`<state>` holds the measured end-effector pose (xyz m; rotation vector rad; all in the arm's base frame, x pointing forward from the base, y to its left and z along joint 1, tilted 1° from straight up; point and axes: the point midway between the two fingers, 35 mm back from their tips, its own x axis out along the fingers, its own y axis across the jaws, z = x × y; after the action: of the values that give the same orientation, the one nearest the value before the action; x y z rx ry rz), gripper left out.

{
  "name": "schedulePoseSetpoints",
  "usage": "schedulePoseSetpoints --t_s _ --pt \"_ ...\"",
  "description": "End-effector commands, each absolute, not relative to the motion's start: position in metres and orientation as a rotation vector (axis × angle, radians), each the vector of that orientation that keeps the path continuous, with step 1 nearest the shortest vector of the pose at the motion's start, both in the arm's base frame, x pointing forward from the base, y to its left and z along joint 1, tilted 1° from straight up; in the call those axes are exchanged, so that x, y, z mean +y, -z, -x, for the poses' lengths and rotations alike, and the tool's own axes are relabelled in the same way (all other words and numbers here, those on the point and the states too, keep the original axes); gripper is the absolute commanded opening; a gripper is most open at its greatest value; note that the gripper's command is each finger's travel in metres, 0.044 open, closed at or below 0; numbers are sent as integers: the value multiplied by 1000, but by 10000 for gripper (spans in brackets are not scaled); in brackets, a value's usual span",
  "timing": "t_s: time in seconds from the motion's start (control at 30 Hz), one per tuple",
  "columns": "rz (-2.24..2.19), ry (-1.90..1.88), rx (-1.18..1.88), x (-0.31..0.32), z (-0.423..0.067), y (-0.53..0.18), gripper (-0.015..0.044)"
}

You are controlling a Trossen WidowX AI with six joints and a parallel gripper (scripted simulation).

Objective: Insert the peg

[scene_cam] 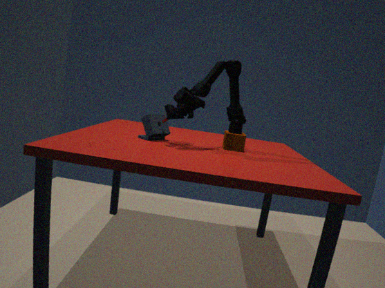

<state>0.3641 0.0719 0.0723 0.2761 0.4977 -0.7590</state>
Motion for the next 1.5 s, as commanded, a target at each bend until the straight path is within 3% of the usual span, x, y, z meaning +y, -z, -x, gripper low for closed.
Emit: schedulePoseSetpoints --t_s 0.0,1.47 --pt "-264 763 500 69 -365 -69 0" --pt "-274 763 485 58 -376 -59 0"
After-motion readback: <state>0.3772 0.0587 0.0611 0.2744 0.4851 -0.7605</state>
